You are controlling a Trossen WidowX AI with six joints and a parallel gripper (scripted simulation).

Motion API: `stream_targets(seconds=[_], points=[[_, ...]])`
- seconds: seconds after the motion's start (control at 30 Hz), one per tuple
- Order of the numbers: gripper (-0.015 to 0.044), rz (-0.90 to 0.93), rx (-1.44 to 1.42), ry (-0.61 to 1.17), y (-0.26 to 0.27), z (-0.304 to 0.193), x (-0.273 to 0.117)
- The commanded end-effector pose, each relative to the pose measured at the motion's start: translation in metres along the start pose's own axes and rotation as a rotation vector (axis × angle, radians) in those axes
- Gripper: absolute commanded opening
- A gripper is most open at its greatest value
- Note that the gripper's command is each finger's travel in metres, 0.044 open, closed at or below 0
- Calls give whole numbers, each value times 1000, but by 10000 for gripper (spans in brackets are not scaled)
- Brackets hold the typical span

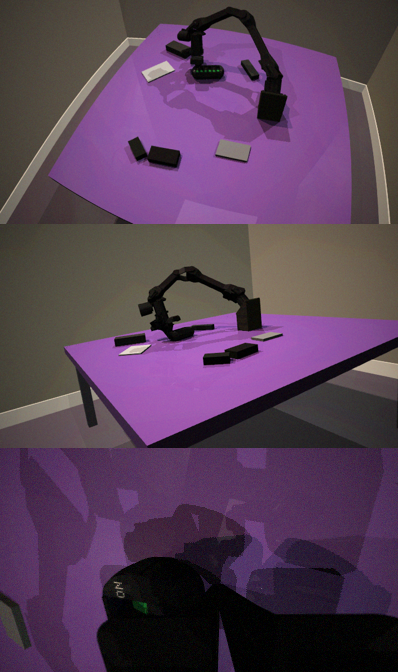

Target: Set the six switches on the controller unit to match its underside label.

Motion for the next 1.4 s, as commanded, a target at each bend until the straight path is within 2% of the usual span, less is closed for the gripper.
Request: stream_targets(seconds=[0.0, 1.37], points=[[0, 5, 1, 0, 5, 1, 1], [0, 8, 0, 1, 49, 9, 15]])
Point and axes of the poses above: the point midway between the two fingers, 35 mm back from their tips, its own x axis out along the fingers, its own y axis across the jaws, z = x × y, the point moved 3 cm from there along -x, back along the fingers, and after that the axes turned 12 degrees about -x, right-handed, at the moved point
